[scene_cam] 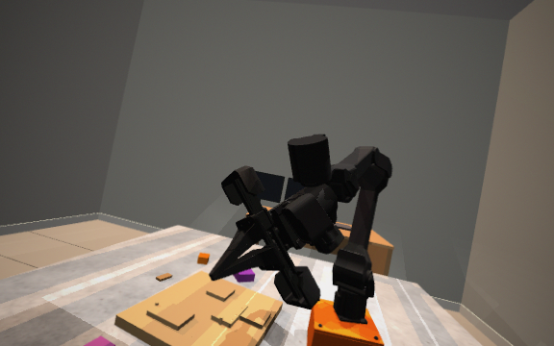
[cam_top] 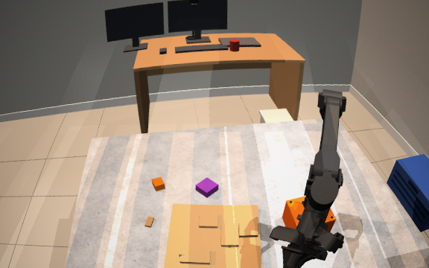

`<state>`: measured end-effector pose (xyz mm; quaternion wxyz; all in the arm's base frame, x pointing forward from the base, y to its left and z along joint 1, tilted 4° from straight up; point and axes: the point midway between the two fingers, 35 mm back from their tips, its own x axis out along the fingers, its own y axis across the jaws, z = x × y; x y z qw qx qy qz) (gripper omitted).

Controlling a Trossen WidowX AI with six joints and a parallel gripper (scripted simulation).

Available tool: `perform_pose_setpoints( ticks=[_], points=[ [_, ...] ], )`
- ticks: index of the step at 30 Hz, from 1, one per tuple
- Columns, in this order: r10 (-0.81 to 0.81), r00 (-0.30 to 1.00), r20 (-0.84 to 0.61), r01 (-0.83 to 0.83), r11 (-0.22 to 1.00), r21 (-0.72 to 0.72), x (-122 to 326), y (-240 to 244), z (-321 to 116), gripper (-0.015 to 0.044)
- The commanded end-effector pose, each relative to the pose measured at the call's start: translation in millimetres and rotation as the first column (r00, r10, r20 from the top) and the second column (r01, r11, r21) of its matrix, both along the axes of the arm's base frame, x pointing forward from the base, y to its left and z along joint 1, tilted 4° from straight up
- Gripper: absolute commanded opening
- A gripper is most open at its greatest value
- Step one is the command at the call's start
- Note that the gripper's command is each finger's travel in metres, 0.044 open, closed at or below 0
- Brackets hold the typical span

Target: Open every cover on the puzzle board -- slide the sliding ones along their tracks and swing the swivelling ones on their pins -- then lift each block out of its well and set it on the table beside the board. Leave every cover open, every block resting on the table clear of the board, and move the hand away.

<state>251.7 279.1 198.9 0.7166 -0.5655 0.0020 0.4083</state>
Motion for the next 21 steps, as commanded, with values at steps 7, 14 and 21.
perform_pose_setpoints(
  ticks=[7, 14, 21],
  points=[
    [-0.177, 0.975, -0.135, 0.178, 0.984, -0.008, 32.8, -35.4, -21.5, 0.0000],
    [-0.309, 0.924, -0.227, 0.313, 0.949, -0.016, 52.8, -65.2, -35.5, 0.0000],
    [-0.430, 0.847, -0.312, 0.440, 0.897, -0.040, 68.9, -96.8, -51.0, 0.0000]
  ],
)
